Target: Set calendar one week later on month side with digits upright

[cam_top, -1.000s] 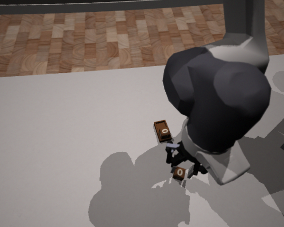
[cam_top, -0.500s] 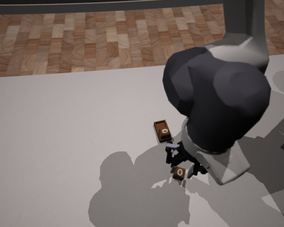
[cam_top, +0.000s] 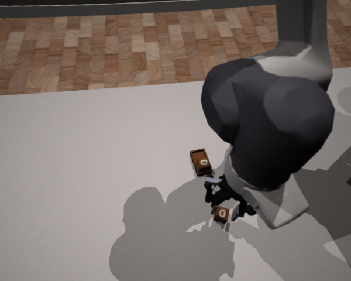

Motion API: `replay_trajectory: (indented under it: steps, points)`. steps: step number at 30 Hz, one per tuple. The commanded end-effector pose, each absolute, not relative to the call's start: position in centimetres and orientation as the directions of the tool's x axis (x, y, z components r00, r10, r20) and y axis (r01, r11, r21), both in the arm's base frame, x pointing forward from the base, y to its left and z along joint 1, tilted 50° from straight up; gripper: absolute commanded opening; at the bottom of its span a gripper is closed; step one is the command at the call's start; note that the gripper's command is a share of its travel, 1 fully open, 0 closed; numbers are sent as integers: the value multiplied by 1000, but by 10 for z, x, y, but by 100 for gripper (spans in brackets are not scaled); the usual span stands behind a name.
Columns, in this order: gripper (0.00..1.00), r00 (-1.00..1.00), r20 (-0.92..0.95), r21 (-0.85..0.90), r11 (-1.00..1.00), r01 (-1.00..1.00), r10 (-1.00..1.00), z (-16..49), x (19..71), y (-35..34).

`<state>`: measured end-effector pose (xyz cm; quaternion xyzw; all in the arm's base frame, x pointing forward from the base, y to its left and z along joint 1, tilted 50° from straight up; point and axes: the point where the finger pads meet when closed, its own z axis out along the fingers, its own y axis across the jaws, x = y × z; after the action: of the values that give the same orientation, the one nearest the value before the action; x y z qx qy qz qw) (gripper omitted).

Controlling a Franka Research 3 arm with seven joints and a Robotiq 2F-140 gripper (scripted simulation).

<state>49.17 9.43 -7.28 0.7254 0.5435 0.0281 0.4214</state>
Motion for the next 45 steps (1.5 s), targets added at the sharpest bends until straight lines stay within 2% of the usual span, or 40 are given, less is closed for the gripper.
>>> replay_trajectory:
  steps: [1, 45]
  points:
    - [29, 411, -414, 644, -58, 763, 812, -72, 494, 94]
    - [29, 411, -414, 644, -58, 763, 812, -88, 506, 80]
